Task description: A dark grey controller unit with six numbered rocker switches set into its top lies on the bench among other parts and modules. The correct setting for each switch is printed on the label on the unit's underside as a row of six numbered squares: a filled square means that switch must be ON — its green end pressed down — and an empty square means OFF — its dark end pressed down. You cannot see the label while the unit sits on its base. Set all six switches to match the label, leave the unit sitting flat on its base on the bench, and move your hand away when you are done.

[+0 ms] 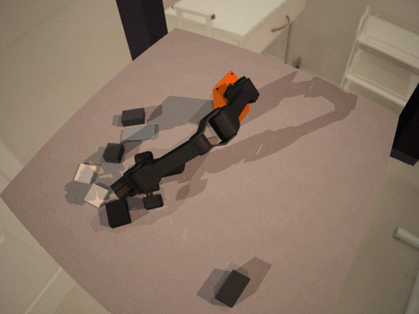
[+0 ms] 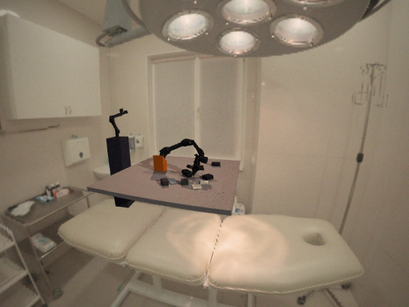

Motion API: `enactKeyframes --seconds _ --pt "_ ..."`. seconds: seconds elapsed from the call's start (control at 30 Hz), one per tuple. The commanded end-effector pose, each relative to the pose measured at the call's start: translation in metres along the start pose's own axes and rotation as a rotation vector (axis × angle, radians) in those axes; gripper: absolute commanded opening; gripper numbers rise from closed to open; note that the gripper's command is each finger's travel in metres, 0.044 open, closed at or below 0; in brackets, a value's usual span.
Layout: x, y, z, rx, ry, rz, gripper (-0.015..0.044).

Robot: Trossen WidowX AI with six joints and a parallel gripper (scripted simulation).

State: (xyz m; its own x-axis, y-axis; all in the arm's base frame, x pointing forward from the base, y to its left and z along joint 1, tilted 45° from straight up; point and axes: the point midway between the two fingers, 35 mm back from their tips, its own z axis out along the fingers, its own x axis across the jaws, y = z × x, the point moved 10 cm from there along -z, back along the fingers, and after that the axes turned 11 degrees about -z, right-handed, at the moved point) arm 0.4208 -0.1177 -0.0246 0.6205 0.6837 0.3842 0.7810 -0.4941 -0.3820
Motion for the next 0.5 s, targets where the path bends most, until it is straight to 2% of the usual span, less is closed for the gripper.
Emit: enactKeyframes --seconds 0.0,0.47 --pt "-0.0033 0.0004 -0.0004 -0.002 0.004 0.007 0.0000" --pt "-0.0085 -0.0006 0.0012 -0.002 0.004 0.008 0.0000"
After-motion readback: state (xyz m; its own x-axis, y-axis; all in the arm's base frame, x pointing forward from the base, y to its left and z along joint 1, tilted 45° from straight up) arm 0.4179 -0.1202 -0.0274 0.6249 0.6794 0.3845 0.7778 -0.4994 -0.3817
